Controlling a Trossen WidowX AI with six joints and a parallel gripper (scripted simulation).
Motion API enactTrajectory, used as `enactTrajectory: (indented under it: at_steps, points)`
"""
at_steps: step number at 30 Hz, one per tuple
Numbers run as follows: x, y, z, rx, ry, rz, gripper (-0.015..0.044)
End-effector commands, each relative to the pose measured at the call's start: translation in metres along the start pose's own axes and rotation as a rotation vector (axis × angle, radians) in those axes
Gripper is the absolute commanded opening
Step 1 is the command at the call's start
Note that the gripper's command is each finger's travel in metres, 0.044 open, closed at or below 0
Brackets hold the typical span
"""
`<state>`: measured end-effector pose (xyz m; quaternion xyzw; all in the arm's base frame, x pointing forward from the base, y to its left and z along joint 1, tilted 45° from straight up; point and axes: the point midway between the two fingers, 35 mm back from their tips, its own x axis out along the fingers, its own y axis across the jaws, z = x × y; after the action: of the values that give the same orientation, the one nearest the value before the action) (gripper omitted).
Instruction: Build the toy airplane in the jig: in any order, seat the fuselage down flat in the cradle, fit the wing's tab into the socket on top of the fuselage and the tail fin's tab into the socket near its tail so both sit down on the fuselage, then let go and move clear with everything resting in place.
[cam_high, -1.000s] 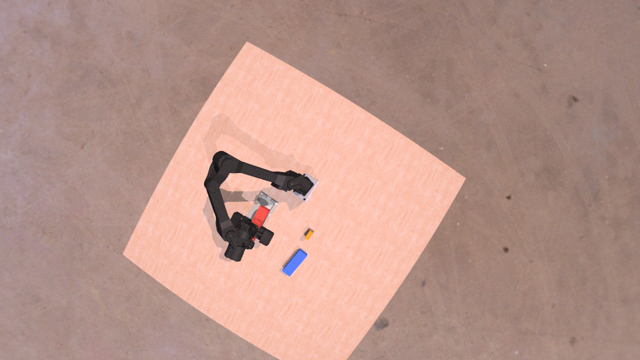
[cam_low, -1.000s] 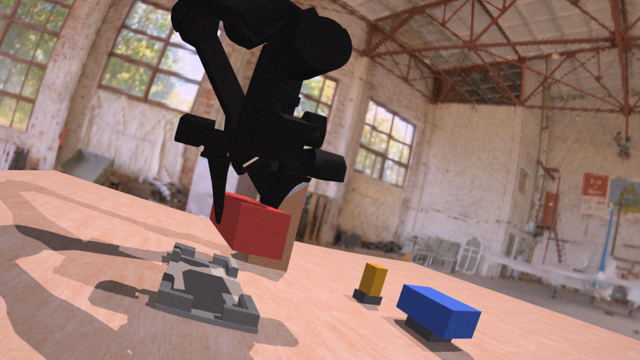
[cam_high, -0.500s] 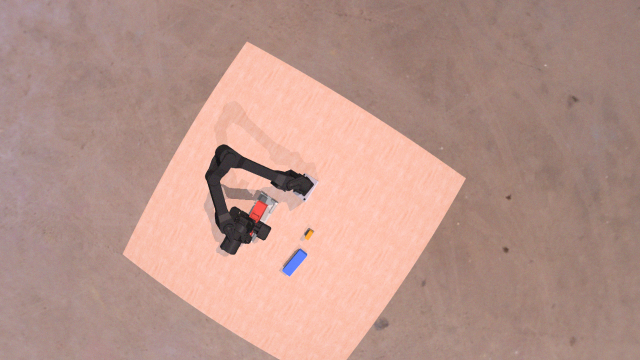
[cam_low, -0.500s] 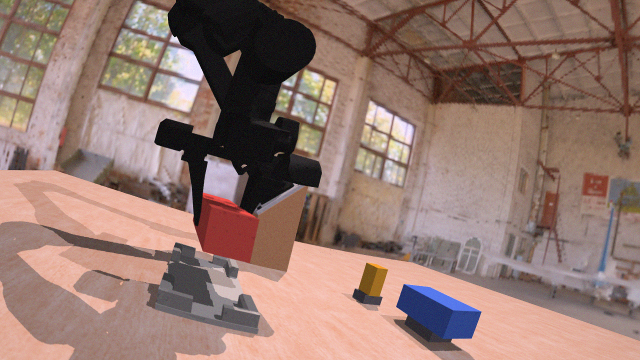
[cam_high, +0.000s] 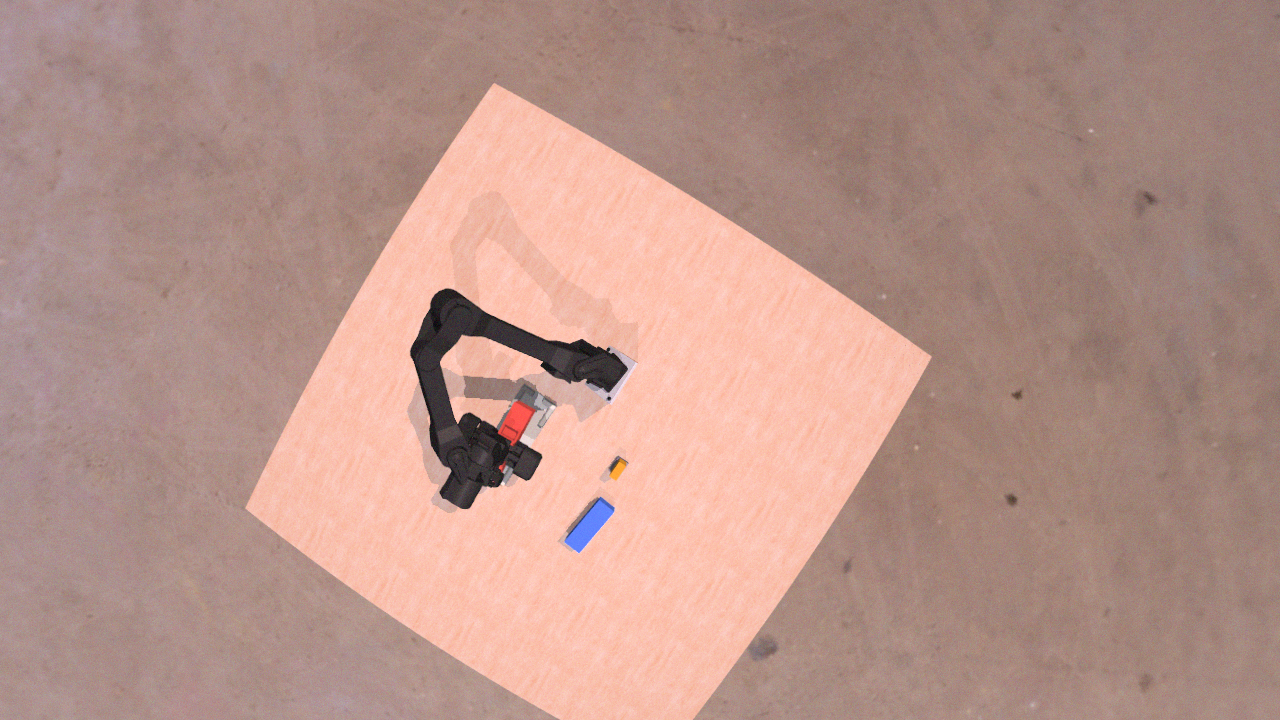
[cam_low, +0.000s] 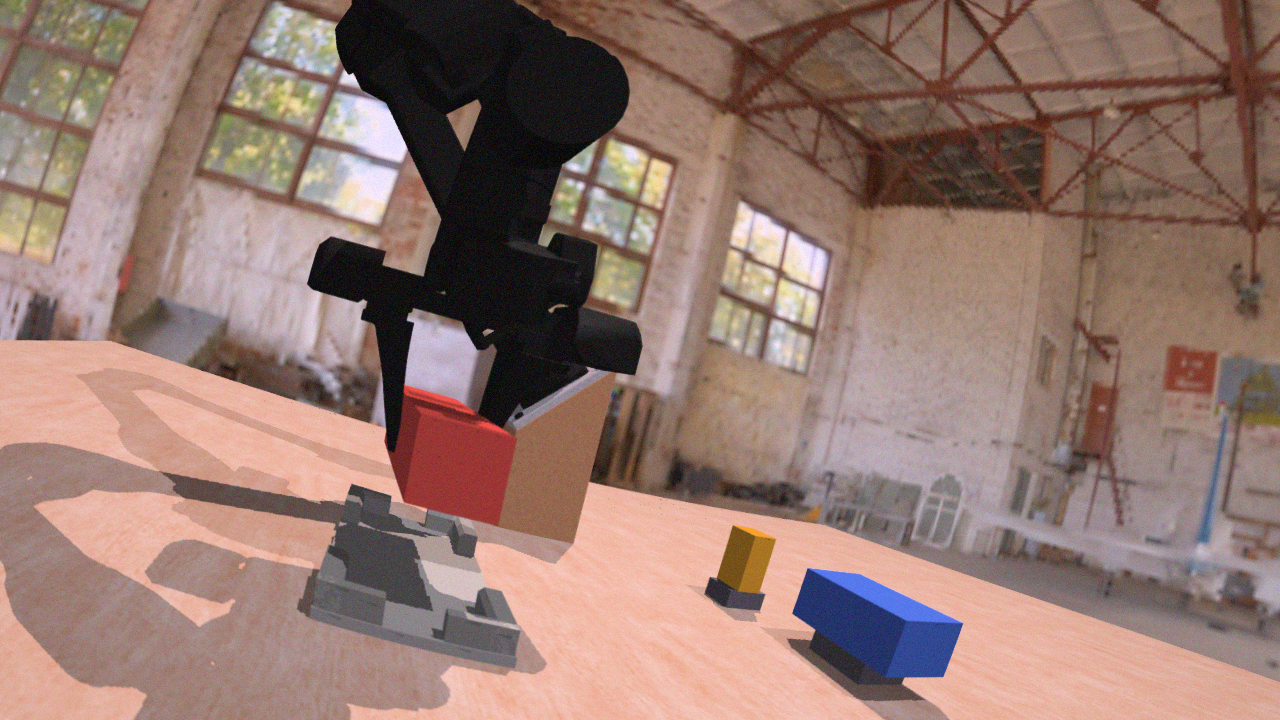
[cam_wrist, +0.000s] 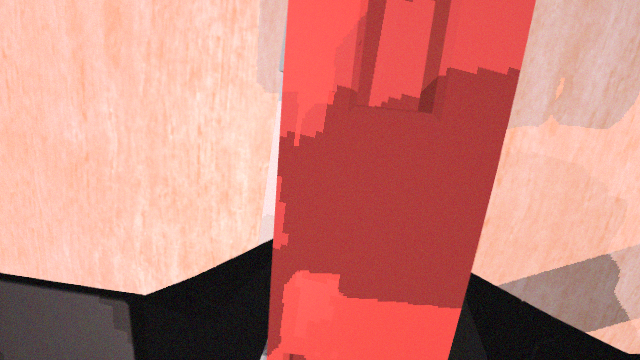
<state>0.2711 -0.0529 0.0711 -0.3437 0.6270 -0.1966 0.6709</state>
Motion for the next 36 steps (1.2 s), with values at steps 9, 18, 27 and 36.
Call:
enactTrajectory:
  at_steps: [9,18,27,36]
  points:
    - [0.015,-0.001,0.001,-0.002,-0.002,-0.003,0.0197]
    - [0.029,-0.001,0.001,-0.002,-0.002,-0.004,0.0197]
    - [0.039,-0.002,0.000,-0.002,-0.002,-0.005,0.0197]
    - [0.038,-0.002,0.000,0.002,0.002,-0.005,0.0058]
